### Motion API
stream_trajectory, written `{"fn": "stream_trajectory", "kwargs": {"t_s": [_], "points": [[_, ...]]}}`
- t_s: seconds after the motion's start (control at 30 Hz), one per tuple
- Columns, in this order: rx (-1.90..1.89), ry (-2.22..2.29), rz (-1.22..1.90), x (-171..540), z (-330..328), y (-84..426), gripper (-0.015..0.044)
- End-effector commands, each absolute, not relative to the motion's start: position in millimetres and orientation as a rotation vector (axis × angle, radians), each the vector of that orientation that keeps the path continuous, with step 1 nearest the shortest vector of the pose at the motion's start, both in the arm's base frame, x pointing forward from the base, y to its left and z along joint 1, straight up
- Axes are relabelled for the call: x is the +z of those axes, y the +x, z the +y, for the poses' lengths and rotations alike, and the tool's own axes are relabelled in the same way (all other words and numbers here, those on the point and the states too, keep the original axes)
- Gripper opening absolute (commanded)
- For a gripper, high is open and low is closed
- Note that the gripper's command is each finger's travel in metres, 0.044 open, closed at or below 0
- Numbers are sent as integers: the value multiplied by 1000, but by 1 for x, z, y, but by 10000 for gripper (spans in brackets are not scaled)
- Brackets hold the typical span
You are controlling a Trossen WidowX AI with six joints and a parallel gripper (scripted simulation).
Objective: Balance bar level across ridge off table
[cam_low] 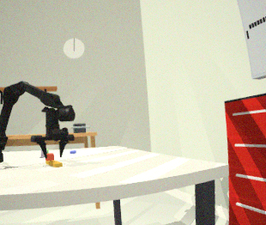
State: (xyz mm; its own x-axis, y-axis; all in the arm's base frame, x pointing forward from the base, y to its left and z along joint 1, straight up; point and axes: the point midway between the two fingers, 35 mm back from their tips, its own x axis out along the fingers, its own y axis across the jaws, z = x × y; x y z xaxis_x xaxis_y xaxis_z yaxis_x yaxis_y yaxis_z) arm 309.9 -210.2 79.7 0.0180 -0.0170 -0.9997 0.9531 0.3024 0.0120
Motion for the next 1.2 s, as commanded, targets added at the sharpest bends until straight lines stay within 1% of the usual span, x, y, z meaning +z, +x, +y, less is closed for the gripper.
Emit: {"fn": "stream_trajectory", "kwargs": {"t_s": [0.0,0.6,1.07,1.17], "points": [[-971,973,1306,77,-210,311,315],[-971,973,1306,52,-211,311,315],[-971,973,1306,51,-211,311,315],[-977,973,1305,52,-211,311,236]]}}
